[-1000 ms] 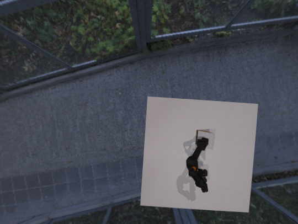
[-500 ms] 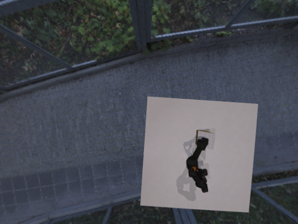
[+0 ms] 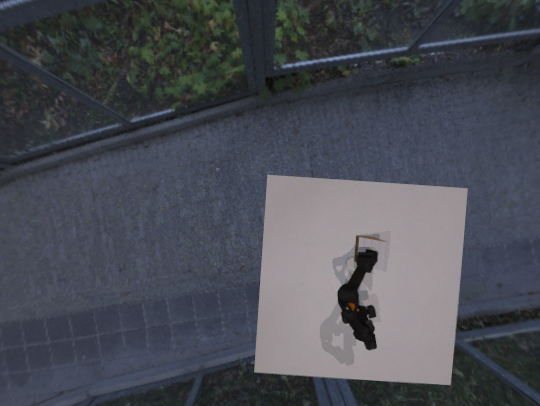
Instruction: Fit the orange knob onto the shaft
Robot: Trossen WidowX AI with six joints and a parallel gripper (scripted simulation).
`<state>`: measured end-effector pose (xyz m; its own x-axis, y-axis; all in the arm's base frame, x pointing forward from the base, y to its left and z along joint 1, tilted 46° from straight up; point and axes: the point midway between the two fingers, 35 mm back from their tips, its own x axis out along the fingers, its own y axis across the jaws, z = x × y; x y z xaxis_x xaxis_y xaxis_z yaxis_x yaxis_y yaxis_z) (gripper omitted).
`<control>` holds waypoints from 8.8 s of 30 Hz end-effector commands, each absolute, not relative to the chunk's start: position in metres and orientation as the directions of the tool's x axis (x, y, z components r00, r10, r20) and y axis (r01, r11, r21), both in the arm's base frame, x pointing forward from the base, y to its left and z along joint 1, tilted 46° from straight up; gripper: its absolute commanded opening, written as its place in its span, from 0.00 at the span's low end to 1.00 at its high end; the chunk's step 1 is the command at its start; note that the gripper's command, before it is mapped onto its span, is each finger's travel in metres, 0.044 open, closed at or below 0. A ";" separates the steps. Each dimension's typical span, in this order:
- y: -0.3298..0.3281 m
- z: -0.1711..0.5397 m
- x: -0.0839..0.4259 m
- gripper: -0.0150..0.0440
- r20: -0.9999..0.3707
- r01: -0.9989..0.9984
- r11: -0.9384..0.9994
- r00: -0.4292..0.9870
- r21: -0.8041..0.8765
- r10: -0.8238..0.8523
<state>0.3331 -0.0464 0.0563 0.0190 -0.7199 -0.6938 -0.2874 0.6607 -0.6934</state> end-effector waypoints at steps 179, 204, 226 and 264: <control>-0.044 0.060 0.334 0.25 -0.693 -0.798 0.404 0.024 -0.447 -0.720; -0.043 0.056 0.328 0.25 -0.693 -0.798 0.404 0.023 -0.447 -0.720; -0.045 0.060 0.333 0.25 -0.693 -0.798 0.404 0.024 -0.447 -0.720; -0.045 0.056 0.329 0.25 -0.693 -0.906 0.278 0.023 -0.320 -0.720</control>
<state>0.3294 -0.0445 0.0565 0.0231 -0.7204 -0.6932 -0.9016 0.2845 -0.3257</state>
